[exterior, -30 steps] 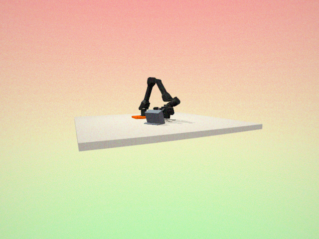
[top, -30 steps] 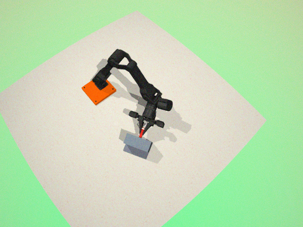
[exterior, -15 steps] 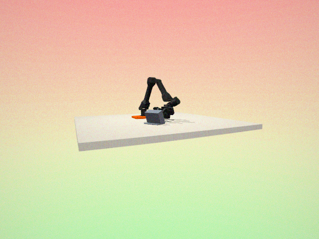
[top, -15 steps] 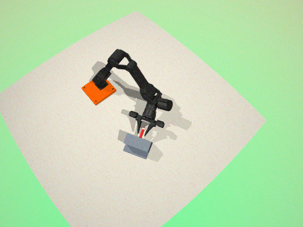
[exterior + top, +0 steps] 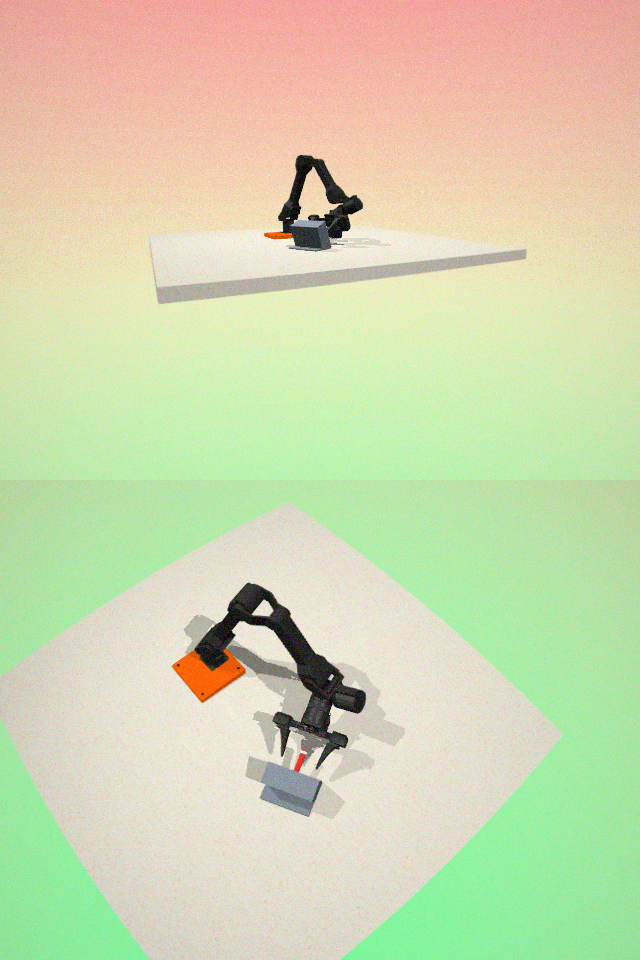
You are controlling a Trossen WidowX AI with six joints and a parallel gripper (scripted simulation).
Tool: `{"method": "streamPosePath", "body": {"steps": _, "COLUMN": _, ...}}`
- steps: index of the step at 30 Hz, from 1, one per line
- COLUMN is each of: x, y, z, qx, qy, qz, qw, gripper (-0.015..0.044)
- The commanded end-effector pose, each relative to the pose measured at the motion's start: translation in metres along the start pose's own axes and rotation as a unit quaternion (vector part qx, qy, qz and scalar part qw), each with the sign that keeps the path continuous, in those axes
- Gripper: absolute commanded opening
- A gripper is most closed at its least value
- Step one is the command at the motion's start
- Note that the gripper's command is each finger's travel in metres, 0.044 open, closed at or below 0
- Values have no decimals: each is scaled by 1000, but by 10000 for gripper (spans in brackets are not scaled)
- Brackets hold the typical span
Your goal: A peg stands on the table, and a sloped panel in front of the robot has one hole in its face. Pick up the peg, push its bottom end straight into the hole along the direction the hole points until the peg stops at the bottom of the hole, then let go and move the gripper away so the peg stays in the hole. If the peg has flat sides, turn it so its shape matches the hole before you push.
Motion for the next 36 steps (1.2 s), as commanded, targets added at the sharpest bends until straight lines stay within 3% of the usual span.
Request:
{"method": "streamPosePath", "body": {"steps": 1, "x": 0, "y": -3, "z": -4, "qx": 1, "qy": -1, "qz": 4, "qw": 1000, "gripper": 440}}
{"method": "streamPosePath", "body": {"steps": 36, "x": -9, "y": -4, "z": -43, "qx": -1, "qy": -10, "qz": 0, "qw": 1000, "gripper": 440}}
Point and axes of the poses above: the point midway between the two fingers, 35 mm back from their tips, its own z axis out along the fingers, its own y axis across the jaws, x = y × z, the point moved 5 cm from there along -z, back along the fingers, and after that the axes turned 8 degrees about z, right-handed, at the moved point
